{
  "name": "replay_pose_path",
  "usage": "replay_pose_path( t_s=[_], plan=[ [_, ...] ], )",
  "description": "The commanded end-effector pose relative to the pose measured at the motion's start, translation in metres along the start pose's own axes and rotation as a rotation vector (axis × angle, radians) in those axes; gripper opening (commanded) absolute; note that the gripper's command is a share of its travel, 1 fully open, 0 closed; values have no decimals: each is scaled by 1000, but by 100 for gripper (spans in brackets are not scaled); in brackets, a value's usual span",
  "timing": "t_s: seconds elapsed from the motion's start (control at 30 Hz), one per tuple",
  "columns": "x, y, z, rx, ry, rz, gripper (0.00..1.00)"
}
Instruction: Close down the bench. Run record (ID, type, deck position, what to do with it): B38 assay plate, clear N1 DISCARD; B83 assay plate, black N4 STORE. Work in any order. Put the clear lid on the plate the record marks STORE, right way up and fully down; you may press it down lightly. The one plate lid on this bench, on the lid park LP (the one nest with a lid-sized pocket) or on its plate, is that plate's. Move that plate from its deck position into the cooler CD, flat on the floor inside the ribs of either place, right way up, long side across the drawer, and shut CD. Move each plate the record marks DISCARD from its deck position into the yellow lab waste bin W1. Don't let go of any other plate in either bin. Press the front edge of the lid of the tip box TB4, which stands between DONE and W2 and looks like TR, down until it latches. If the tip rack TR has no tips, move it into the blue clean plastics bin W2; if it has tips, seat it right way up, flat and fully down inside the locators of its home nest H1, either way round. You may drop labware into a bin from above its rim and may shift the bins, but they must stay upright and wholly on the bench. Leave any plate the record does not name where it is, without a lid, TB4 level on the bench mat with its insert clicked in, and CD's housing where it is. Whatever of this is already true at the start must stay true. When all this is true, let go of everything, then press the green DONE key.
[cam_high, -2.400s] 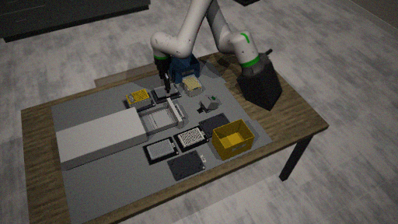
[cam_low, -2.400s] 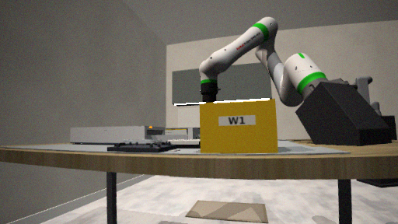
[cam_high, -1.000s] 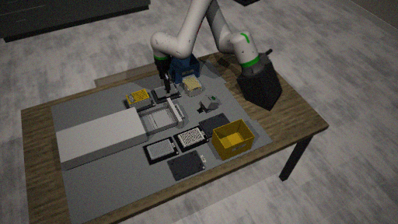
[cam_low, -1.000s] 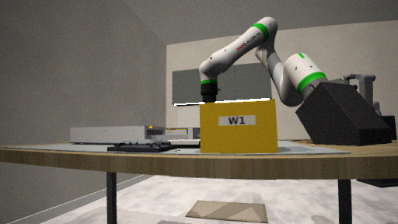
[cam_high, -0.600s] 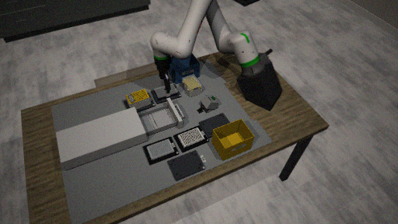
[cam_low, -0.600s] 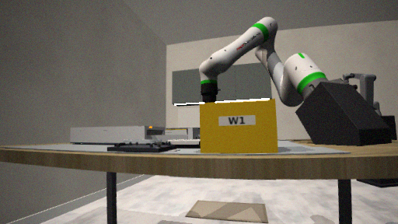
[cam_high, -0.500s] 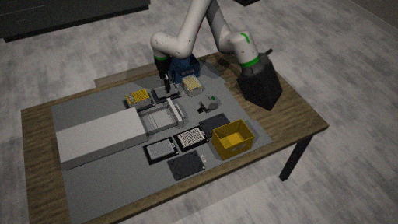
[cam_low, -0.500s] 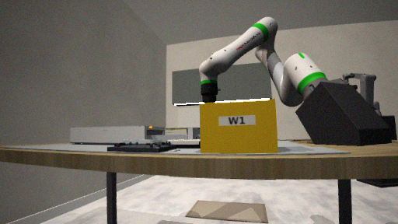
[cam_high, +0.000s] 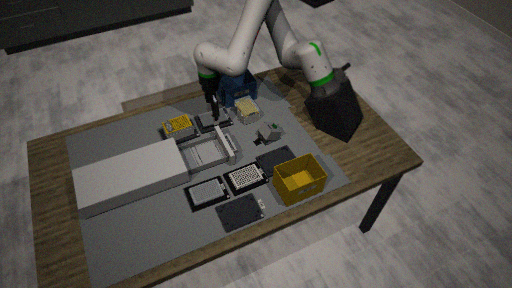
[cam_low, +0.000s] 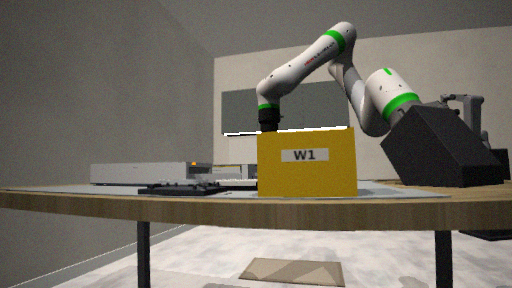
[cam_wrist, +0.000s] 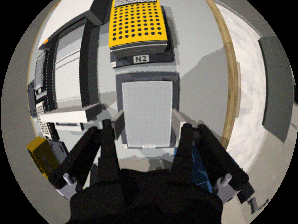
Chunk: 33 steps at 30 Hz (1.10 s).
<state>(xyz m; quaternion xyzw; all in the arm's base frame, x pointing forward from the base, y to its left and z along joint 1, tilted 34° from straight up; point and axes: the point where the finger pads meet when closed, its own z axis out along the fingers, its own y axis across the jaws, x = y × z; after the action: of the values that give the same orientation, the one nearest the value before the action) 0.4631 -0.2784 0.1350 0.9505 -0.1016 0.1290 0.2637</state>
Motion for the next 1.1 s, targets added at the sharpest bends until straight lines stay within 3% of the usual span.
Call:
replay_pose_path(
  t_s=[0.0, 0.33, 0.37, 1.07],
  plan=[
    [0, 0, 1, 0, 0, 0, 0],
    [0, 0, 2, 0, 0, 0, 0],
    [0, 0, 2, 0, 0, 0, 66],
    [0, 0, 2, 0, 0, 0, 66]
  ],
)
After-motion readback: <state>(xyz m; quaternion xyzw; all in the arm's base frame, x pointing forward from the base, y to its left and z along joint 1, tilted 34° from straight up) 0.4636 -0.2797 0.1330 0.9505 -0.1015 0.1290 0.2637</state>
